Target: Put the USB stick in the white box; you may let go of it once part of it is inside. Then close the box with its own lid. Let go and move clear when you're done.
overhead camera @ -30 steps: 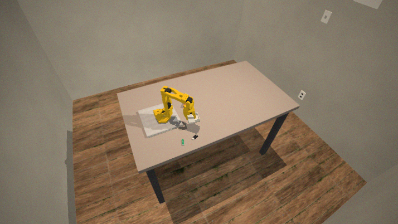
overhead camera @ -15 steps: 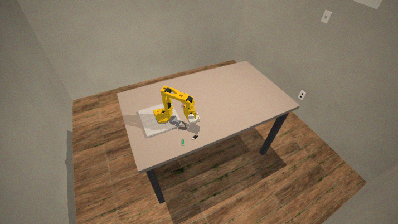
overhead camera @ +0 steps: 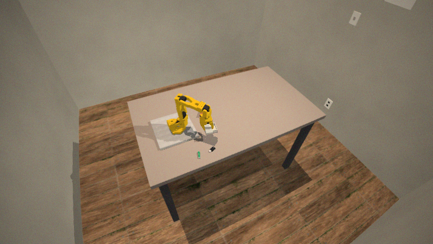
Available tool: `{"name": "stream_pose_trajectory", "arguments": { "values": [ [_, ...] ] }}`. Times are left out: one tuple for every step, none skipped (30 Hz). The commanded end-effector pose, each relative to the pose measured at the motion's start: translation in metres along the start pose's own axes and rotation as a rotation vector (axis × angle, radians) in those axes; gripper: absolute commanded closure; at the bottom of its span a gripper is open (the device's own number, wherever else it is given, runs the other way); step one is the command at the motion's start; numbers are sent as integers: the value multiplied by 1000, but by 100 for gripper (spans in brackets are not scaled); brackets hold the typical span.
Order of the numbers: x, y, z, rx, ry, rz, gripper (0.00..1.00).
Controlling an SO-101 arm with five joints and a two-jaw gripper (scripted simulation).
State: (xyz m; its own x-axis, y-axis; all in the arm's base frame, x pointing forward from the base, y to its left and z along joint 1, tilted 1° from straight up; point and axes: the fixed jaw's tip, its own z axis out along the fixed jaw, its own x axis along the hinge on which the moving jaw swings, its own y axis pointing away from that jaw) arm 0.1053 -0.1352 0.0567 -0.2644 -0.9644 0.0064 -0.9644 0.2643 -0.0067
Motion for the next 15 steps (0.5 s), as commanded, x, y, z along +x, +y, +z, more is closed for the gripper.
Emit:
{"name": "stream_pose_trajectory", "arguments": {
  "values": [
    [1,0,-2,5,2,-1,77],
    [1,0,-2,5,2,-1,77],
    [1,0,-2,5,2,-1,77],
    [1,0,-1,5,2,-1,77],
    [1,0,-1,5,2,-1,77],
    [1,-1,-1,5,2,-1,77],
    [1,-1,-1,5,2,-1,77],
    [1,-1,0,5,2,-1,77],
    [1,-1,0,5,2,-1,77],
    [1,-1,1,5,2,-1,77],
    [2,-1,2,5,2,-1,77],
    [2,-1,3,5,2,-1,77],
    [2,-1,4,5,2,-1,77],
    [2,-1,5,5,2,-1,77],
    [2,-1,5,5,2,-1,77]
  ]
}}
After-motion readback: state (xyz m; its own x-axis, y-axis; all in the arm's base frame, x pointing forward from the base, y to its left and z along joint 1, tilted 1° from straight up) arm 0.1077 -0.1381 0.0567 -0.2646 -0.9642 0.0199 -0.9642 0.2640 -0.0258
